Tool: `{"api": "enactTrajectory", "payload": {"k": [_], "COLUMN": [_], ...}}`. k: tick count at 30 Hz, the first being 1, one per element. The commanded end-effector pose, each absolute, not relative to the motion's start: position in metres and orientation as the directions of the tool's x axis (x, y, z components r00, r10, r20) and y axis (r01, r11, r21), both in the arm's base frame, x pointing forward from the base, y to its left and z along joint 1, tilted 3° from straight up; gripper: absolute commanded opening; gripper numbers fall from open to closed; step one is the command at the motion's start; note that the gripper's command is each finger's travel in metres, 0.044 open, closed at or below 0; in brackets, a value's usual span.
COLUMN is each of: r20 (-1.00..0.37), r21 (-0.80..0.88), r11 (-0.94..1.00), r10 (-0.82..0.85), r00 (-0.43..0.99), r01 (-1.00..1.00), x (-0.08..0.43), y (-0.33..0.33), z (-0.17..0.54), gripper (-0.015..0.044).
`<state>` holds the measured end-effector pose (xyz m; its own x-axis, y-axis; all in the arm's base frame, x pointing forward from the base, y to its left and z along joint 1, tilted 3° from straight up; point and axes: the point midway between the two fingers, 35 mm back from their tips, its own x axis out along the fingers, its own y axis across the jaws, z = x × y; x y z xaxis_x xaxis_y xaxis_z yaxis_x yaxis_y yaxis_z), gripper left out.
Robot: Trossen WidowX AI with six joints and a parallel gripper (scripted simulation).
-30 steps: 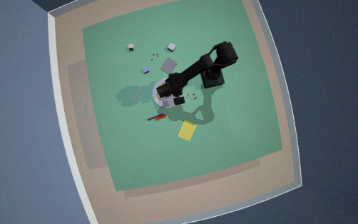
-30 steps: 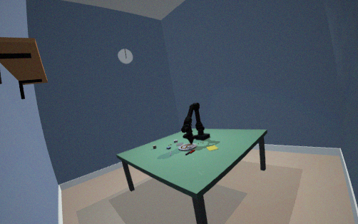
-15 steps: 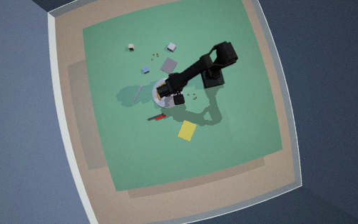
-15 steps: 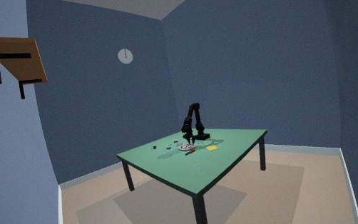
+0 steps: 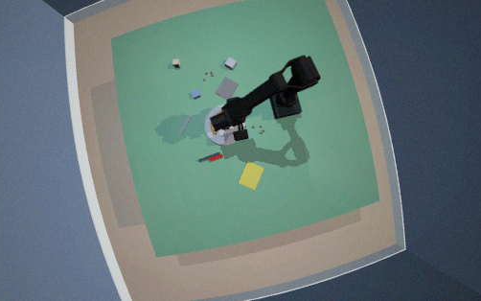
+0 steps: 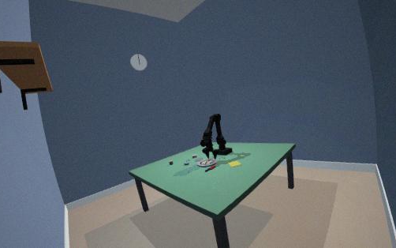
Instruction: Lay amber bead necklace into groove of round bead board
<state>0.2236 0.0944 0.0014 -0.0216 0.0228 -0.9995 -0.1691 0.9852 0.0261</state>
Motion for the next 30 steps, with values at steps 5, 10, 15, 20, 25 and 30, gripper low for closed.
{"api": "enactTrajectory", "payload": {"k": [5,10,15,20,25,30], "r20": [-0.999,-0.999,-0.999,-0.999,-0.999,-0.999], "r21": [0.031,0.031,0.031,0.032,0.034,0.034], "r11": [0.986,0.986,0.986,0.973,0.927,0.927], "r10": [0.027,0.027,0.027,0.027,0.027,0.027], "r00": [-0.024,-0.024,-0.024,-0.024,-0.024,-0.024], "r01": [-0.167,-0.167,-0.167,-0.228,-0.374,-0.374], "x": [0.223,0.223,0.223,0.227,0.234,0.234], "y": [0.095,0.095,0.095,0.095,0.095,0.095], "z": [0.002,0.002,0.002,0.011,0.034,0.030], "gripper": [0.0440,0.0440,0.0440,0.0361,0.0230,0.0120]}}
